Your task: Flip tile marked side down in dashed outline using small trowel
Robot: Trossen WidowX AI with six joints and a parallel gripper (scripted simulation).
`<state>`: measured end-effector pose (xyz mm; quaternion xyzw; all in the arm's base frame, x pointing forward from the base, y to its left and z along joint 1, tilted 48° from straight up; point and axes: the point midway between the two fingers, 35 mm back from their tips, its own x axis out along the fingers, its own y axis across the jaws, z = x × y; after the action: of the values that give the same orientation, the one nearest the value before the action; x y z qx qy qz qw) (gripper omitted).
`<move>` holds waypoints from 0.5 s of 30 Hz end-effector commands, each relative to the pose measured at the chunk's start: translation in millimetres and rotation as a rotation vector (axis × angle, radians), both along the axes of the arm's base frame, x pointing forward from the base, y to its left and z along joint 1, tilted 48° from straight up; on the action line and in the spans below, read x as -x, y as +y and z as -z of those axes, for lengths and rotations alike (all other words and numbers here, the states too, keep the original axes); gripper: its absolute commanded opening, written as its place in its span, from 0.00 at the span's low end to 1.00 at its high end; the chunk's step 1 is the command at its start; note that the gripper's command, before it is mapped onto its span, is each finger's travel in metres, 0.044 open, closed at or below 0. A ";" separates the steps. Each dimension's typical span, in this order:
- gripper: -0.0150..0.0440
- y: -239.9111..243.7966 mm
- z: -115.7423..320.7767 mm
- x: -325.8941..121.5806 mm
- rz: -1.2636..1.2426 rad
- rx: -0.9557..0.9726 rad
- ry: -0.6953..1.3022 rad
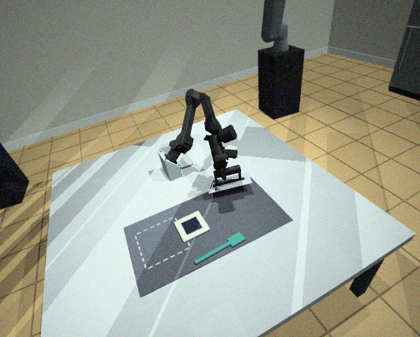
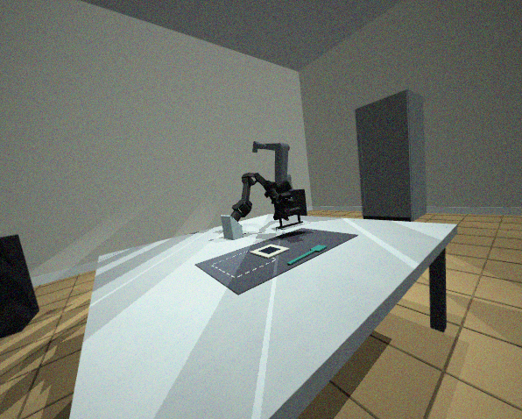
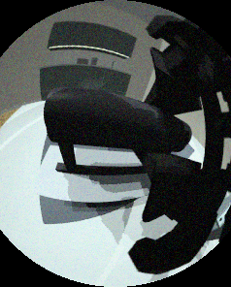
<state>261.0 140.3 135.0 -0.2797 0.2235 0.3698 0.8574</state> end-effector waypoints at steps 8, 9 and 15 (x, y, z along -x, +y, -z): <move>0.25 -1.3 9.7 -45.9 -0.050 -0.044 -0.076; 0.25 -1.8 11.2 -49.4 -0.055 -0.047 -0.083; 0.25 -6.6 21.6 -69.1 -0.084 -0.066 -0.123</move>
<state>315.6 138.8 115.2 -0.2791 0.1662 0.3953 0.8592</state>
